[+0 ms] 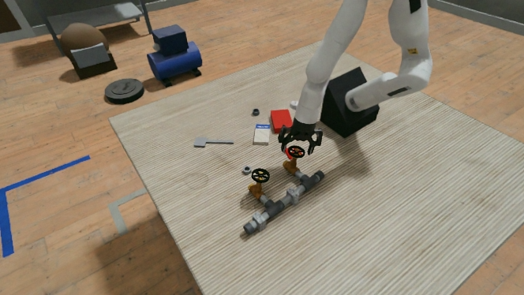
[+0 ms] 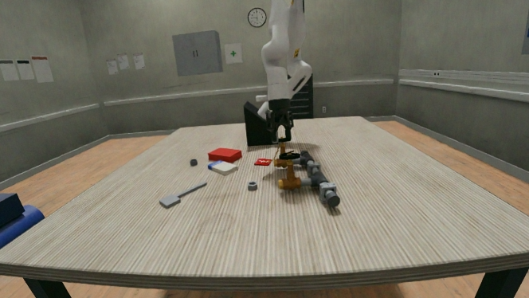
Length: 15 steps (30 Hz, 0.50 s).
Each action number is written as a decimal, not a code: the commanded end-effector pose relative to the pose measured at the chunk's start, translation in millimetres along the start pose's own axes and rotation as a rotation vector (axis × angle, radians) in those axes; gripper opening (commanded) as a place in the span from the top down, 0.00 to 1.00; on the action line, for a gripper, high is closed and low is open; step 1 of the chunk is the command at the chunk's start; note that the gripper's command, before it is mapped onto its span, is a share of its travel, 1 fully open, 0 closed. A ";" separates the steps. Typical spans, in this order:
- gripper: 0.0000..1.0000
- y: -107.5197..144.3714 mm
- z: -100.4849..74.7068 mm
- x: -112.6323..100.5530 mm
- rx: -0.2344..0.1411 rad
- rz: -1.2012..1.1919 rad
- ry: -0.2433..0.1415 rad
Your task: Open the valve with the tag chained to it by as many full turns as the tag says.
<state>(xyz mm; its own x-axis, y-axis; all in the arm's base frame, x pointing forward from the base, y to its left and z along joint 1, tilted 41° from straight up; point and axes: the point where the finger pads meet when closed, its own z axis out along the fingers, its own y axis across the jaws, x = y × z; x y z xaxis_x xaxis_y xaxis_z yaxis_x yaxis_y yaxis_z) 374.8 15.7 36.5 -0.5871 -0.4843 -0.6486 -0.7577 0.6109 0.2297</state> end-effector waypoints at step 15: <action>0.00 -0.5 -0.4 0.0 0.001 0.732 0.004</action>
<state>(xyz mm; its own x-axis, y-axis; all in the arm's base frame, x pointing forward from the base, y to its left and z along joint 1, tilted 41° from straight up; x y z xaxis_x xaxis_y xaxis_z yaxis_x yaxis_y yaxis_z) 375.2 15.5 36.6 -0.9018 -0.0664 -0.4271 -0.3146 0.7783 0.5434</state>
